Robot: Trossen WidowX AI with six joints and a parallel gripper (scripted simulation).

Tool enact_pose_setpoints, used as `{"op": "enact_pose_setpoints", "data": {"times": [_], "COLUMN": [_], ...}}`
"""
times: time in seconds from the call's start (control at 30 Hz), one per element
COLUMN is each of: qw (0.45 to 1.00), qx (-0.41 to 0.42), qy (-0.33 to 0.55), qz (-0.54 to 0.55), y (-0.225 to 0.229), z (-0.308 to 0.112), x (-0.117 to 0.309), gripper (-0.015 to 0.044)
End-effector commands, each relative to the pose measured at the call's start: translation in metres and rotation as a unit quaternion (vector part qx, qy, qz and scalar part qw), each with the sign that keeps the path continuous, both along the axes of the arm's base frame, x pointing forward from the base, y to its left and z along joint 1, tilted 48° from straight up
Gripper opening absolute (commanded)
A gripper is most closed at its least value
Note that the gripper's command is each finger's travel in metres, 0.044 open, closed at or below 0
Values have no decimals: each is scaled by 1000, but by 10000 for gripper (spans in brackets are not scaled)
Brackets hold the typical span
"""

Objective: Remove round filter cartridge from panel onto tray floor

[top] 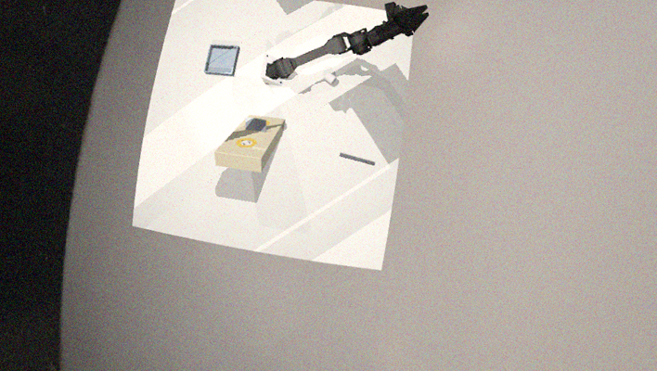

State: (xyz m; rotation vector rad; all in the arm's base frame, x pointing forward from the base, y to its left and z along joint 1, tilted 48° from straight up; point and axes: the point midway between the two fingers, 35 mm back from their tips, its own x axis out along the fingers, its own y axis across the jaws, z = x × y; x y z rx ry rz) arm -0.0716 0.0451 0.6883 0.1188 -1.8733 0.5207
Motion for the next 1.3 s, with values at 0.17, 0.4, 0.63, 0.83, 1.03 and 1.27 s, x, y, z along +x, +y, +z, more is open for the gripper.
{"op": "enact_pose_setpoints", "data": {"times": [0.17, 0.4, 0.63, 0.83, 1.03, 1.27], "qw": [993, 965, 919, 841, 734, 573], "qx": [64, 160, 226, 301, 380, 470], "qy": [91, 206, 319, 436, 531, 601], "qz": [-26, 1, 40, 104, 186, 299], "y": [-51, -132, -190, -247, -292, -321], "z": [5, -6, -34, -86, -159, -261], "x": [56, 126, 188, 253, 308, 353], "gripper": [242, 88, 88, 88, 88, 88]}}
